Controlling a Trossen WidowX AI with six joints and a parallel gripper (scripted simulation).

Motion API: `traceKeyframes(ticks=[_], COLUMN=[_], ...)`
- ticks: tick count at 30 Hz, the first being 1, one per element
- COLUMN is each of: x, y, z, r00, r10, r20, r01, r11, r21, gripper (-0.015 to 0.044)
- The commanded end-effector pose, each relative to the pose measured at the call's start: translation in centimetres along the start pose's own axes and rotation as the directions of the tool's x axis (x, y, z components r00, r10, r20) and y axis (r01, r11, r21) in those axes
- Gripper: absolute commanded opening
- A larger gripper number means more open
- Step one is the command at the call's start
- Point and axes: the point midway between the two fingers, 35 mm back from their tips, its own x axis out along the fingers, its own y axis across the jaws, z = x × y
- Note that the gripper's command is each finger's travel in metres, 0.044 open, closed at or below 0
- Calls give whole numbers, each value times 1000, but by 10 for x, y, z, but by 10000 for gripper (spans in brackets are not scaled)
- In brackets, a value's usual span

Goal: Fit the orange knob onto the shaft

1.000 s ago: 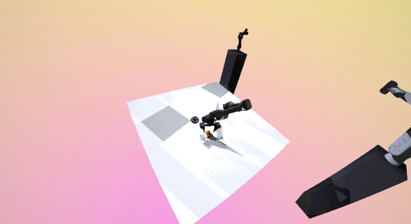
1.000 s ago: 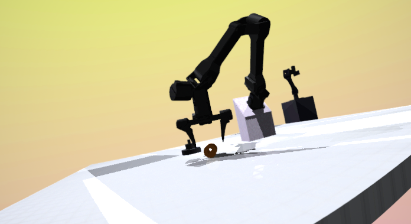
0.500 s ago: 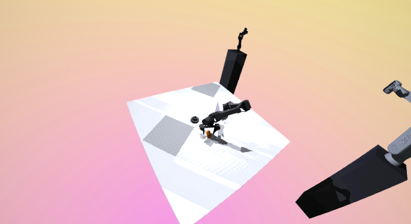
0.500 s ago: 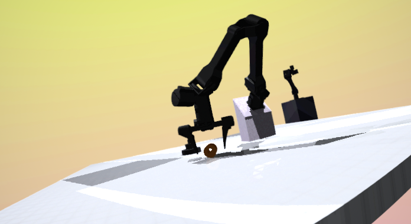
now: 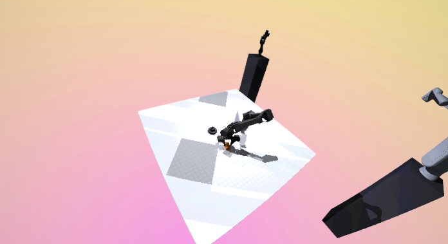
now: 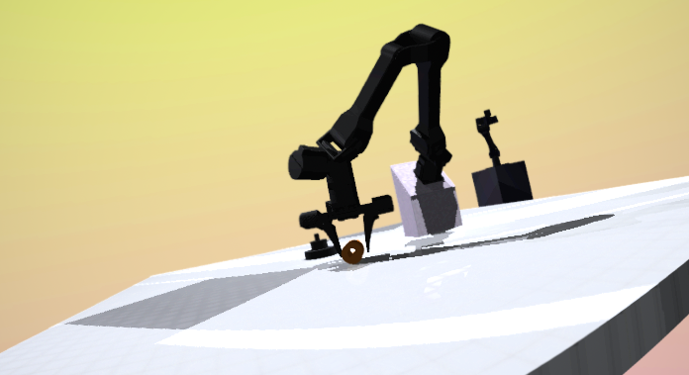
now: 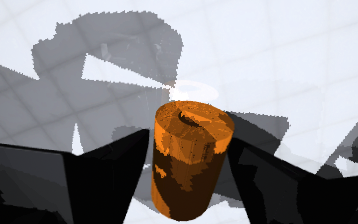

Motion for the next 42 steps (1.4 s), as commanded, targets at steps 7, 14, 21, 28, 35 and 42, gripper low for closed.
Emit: traceKeyframes(ticks=[7,14,21,28,35,42], x=[0,0,-3,-7,-9,-10], y=[1,0,1,0,0,0], z=[1,0,-6,-12,-19,-25], r00=[1000,1000,994,977,950,914], r10=[4,3,3,2,2,2], r20=[3,7,108,213,313,405], r01=[-4,-3,-3,-2,-2,-2], r11=[1000,1000,1000,1000,1000,1000], r21=[3,2,0,-1,-1,-2], gripper=[200,179,179,179,179,179])
